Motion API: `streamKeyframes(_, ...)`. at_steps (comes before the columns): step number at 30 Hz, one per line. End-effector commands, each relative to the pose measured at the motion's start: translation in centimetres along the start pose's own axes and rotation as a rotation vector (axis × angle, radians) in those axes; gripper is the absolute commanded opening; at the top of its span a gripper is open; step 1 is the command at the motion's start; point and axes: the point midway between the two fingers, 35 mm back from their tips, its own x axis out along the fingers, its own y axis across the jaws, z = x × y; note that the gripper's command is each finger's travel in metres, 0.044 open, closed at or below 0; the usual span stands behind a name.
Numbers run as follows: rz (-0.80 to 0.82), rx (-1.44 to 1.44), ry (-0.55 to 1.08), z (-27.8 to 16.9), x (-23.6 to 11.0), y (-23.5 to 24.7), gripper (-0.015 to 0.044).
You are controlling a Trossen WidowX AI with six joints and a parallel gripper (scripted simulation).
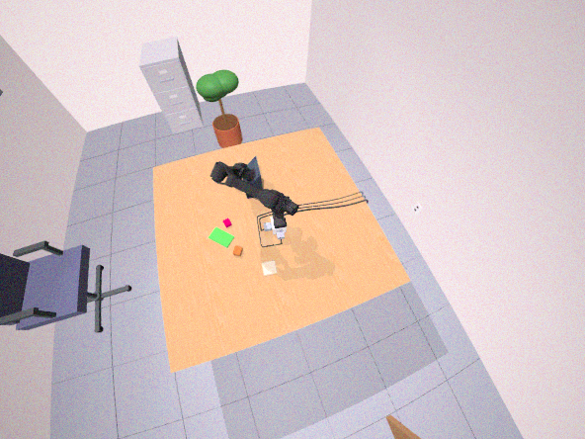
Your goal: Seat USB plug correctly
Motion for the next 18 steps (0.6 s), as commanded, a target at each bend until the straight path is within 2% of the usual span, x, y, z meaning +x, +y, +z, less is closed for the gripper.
streamKeyframes(1, -0.003, 0.002, 0.002, 0.0, 0.07, -0.03, 0.0)
streamKeyframes(18, -0.003, 0.002, 0.002, 0.0, 0.28, -0.03, 0.0)
